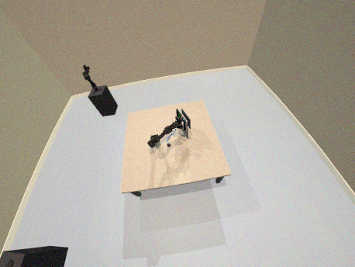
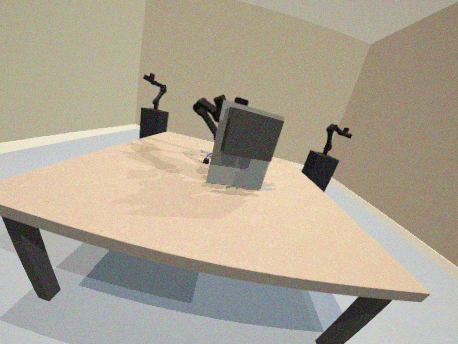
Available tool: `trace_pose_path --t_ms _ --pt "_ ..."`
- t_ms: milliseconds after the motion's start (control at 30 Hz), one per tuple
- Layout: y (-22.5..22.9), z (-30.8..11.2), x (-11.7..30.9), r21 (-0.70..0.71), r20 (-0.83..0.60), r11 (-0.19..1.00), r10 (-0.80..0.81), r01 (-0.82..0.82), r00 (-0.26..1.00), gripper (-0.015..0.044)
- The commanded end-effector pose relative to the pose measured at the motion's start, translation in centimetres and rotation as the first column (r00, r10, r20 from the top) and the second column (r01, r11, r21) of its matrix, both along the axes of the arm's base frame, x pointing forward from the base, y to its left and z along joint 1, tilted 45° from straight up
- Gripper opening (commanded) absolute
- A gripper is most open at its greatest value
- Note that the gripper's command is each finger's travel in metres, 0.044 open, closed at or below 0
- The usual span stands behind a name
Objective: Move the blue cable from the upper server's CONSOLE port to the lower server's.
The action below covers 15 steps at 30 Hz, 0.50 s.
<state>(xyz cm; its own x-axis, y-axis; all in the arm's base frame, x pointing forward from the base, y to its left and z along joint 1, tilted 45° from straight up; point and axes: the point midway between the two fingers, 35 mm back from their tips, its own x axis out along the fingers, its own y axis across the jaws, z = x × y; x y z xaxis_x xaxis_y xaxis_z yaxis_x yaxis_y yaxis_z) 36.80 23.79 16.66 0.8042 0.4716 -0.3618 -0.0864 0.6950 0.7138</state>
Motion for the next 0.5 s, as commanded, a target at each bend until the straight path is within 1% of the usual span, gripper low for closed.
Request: trace_pose_path --t_ms 0,467 --pt "0.01 -0.02 0.05 -0.001 0.001 1.000 0.001 -0.001 1.000 0.0000" --pt "-0.17 0.05 -0.58 -0.003 0.002 1.000 0.006 -0.006 1.000 0.0000"
